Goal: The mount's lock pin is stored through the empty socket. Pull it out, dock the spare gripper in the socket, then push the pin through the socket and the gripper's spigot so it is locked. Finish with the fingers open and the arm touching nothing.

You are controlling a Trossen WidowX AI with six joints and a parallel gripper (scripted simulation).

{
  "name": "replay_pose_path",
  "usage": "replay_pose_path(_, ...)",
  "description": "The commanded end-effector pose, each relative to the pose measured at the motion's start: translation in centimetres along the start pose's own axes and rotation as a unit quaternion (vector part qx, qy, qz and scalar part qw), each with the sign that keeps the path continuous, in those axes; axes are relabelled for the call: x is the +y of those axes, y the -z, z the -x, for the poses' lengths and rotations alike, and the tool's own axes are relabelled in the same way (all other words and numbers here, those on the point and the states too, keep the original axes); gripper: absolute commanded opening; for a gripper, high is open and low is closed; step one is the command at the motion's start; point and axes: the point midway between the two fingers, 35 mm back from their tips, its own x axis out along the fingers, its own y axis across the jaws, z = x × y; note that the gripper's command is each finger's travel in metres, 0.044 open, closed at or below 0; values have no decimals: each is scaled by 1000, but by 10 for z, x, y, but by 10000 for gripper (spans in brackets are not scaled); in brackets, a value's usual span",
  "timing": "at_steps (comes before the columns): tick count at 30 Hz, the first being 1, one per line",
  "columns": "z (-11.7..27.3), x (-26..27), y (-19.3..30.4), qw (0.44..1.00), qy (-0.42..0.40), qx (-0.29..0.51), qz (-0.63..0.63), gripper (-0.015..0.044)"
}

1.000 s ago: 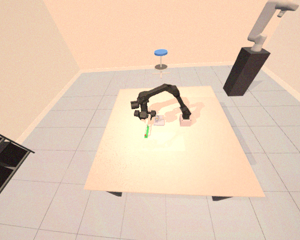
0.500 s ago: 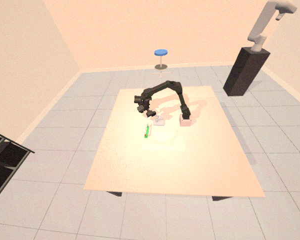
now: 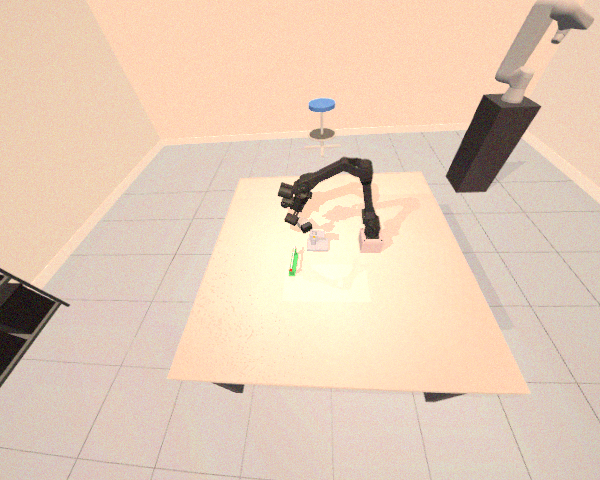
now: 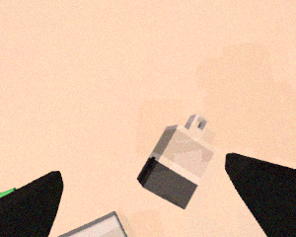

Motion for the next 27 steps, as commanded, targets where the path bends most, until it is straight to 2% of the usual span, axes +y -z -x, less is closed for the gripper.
replay_pose_path(1, -12, -62, 19, 945, 65, -62, -315, 440)
replay_pose_path(17, -13, -63, 20, 945, 65, -63, -316, 440)
replay_pose_path(27, -73, -56, 38, 945, 65, -61, -316, 440)
